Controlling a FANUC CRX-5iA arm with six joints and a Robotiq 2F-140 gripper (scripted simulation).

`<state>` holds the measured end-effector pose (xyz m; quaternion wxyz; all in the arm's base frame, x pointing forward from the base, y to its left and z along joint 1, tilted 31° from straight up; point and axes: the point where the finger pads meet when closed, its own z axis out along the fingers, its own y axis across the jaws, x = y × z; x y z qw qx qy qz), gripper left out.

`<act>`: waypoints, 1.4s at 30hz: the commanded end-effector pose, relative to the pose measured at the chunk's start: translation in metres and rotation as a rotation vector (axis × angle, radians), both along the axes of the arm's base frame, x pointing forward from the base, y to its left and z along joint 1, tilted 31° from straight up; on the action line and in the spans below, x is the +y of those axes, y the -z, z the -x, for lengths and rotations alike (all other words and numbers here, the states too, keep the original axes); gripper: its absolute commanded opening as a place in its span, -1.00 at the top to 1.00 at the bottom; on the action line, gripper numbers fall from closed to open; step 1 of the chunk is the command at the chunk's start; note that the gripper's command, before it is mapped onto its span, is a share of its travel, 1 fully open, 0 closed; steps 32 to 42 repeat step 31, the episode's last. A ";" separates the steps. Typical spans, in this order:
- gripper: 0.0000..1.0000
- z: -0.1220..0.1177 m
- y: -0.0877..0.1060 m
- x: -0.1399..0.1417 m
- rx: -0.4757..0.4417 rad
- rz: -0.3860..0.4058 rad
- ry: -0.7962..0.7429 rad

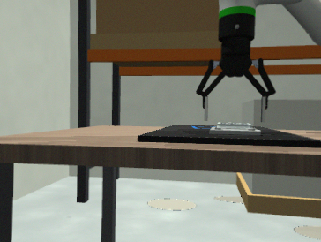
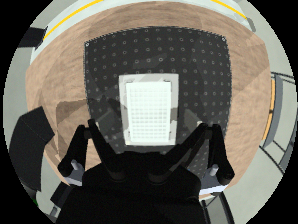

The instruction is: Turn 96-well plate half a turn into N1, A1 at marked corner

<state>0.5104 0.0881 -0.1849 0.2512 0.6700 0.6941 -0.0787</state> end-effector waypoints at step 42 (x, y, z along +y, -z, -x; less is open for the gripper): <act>-1.00 0.008 -0.030 0.016 0.000 0.000 0.000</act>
